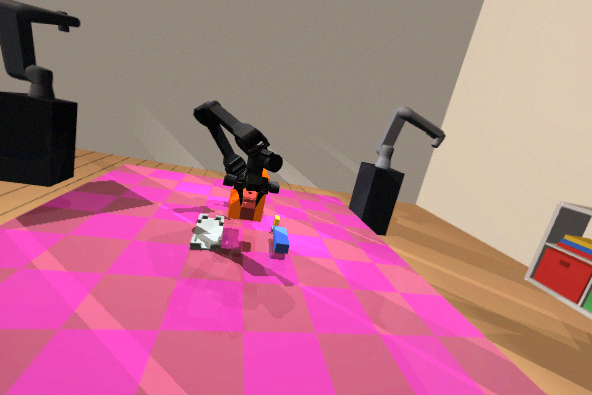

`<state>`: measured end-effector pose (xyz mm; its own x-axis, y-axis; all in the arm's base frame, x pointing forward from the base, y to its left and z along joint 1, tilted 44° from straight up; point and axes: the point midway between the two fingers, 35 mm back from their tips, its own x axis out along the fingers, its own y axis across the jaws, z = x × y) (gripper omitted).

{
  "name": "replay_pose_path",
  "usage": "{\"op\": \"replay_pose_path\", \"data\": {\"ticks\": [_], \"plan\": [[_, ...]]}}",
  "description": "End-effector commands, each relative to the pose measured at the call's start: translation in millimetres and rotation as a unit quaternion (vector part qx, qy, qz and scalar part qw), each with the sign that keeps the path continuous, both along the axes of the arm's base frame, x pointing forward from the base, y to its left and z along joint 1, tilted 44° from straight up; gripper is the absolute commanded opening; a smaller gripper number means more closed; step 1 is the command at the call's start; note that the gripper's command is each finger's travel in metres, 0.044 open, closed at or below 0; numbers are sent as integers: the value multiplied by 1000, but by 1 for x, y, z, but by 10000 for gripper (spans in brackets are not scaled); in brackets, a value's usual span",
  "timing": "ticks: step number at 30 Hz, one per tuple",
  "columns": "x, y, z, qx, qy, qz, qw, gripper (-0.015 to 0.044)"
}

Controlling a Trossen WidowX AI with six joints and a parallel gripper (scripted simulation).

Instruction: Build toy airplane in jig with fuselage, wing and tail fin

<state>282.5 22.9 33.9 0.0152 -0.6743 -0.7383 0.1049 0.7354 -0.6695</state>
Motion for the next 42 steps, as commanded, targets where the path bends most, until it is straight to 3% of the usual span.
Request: {"op": "replay_pose_path", "data": {"ticks": [1, 35, 42], "plan": [[2, -13, 6, 0, 2, 8, 1000, 0], [-4, -111, 35, -15, 32, 39, 999, 0], [-4, -112, 35, -15, 32, 39, 999, 184]]}}
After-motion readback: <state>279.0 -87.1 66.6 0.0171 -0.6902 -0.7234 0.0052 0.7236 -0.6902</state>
